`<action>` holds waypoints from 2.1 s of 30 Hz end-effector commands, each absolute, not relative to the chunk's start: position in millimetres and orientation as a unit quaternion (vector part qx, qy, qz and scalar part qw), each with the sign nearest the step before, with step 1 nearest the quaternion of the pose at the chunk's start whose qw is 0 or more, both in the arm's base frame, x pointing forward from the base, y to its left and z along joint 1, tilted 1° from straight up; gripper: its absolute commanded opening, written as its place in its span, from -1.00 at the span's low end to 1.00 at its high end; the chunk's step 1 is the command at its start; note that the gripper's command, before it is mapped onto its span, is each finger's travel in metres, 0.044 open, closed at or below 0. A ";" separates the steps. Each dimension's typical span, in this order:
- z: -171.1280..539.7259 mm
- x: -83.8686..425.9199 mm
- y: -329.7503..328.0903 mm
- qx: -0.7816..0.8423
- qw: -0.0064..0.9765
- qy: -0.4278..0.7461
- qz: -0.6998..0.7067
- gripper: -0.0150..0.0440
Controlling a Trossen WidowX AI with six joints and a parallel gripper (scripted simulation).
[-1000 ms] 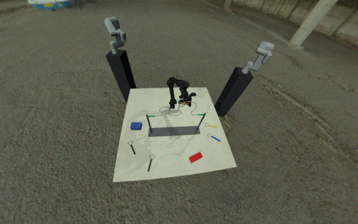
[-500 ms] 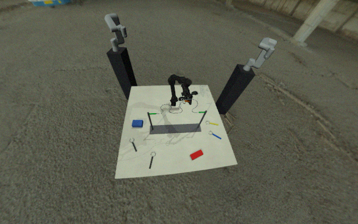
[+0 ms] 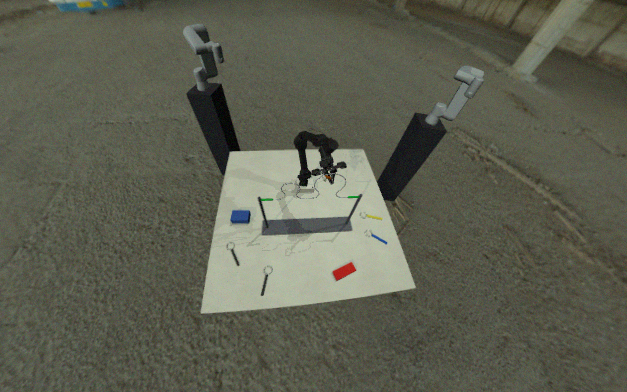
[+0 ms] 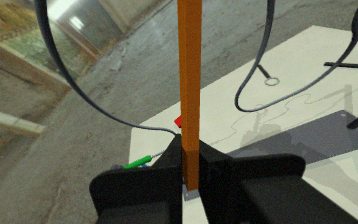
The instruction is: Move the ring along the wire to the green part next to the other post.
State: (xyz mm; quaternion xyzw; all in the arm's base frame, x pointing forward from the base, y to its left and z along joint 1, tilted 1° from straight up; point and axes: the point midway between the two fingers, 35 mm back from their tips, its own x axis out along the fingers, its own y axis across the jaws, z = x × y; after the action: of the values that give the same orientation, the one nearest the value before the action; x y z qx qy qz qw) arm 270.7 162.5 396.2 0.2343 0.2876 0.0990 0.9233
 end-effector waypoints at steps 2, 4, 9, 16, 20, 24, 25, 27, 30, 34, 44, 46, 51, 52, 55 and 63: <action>397.1 271.3 160.8 0.207 0.932 0.283 0.092 -1.00; 396.7 271.5 160.1 0.196 0.935 0.282 0.089 -1.00; 395.7 271.8 158.3 0.167 0.942 0.279 0.082 -1.00; 394.6 272.3 155.8 0.125 0.951 0.274 0.071 -1.00; 394.1 272.5 154.3 0.102 0.955 0.271 0.065 -1.00; 393.6 272.8 152.8 0.078 0.958 0.268 0.059 -1.00; 393.5 272.9 152.4 0.072 0.959 0.268 0.058 -1.00; 393.2 273.0 151.6 0.060 0.960 0.266 0.055 -1.00; 393.0 273.3 150.4 0.043 0.962 0.264 0.050 -1.00; 392.7 273.6 148.9 0.019 0.964 0.260 0.044 -1.00; 392.3 274.3 144.9 -0.041 0.967 0.251 0.029 -1.00; 392.3 274.5 144.1 -0.053 0.967 0.249 0.025 -1.00; 392.4 274.9 142.2 -0.082 0.966 0.244 0.018 -1.00; 392.4 274.9 141.8 -0.088 0.966 0.243 0.016 -1.00; 392.5 275.2 140.6 -0.106 0.965 0.240 0.012 -1.00; 393.0 275.8 137.5 -0.153 0.961 0.231 -0.001 -1.00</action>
State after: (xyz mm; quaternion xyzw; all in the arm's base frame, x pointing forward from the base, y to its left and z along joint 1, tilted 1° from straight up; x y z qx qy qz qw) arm 275.2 138.4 393.6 -0.1361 0.2336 0.0044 0.9627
